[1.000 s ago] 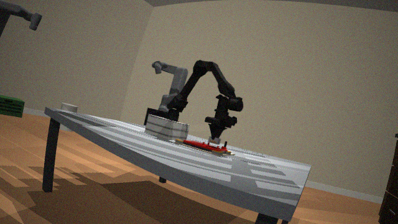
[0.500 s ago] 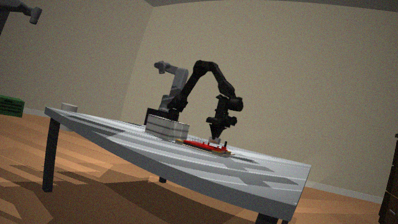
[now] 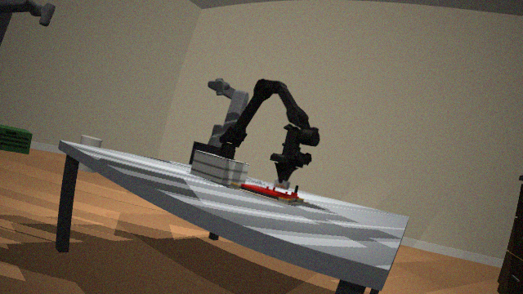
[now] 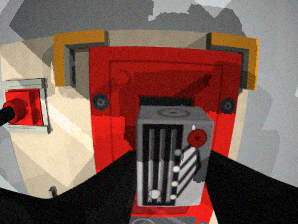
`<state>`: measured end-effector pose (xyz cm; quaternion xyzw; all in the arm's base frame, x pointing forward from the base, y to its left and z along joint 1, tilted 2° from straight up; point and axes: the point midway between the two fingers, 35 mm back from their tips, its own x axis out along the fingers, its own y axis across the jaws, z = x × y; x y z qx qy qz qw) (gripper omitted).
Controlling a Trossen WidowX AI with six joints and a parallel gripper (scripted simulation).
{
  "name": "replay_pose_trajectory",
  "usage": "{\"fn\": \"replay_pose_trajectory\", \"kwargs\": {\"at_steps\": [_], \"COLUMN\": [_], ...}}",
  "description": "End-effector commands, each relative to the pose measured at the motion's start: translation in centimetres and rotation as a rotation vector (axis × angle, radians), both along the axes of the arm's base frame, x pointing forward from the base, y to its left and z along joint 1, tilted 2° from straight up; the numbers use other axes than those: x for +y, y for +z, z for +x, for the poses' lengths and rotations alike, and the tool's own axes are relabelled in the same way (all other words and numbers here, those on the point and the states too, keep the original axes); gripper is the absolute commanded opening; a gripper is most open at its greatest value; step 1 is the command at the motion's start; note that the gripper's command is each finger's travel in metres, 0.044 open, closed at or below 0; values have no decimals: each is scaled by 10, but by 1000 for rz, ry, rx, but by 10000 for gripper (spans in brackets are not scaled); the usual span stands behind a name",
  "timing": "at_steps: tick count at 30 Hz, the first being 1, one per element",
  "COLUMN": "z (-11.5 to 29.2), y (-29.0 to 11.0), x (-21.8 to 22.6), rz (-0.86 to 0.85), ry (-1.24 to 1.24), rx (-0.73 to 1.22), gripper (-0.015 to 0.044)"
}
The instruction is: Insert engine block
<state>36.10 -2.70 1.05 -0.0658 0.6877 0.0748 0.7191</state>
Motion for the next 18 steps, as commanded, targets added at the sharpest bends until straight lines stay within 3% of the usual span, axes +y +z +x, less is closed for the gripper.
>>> {"fn": "replay_pose_trajectory", "kwargs": {"at_steps": [1,18], "z": [0,0], "y": [1,1], "x": [1,1], "rz": [9,8], "ry": [-84,-67], "rx": [0,0], "gripper": [159,159]}}
